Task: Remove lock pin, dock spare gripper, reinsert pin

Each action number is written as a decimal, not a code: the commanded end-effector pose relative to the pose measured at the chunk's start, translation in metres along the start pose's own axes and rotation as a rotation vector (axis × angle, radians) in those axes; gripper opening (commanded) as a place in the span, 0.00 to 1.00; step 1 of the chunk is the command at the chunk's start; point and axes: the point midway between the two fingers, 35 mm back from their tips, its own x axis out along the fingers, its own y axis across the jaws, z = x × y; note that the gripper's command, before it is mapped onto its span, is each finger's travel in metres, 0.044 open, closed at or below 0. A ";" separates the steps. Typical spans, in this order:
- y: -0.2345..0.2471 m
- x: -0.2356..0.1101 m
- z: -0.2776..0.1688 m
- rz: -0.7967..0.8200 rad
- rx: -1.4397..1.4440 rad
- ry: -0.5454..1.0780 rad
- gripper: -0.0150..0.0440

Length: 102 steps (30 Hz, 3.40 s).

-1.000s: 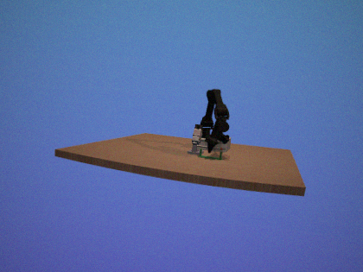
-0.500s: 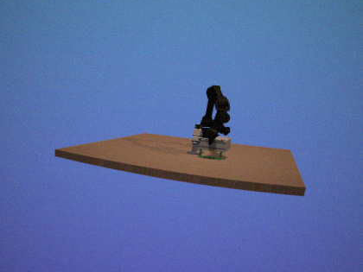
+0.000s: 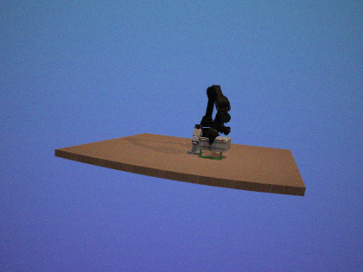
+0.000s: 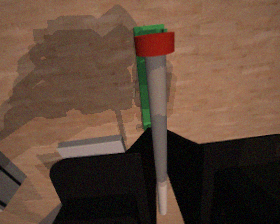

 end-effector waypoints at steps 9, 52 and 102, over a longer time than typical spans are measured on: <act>0.034 -0.012 0.001 -0.001 -0.015 -0.004 0.25; 0.081 0.028 0.006 -0.011 -0.029 -0.009 0.25; 0.080 0.036 -0.021 -0.019 -0.028 -0.010 0.25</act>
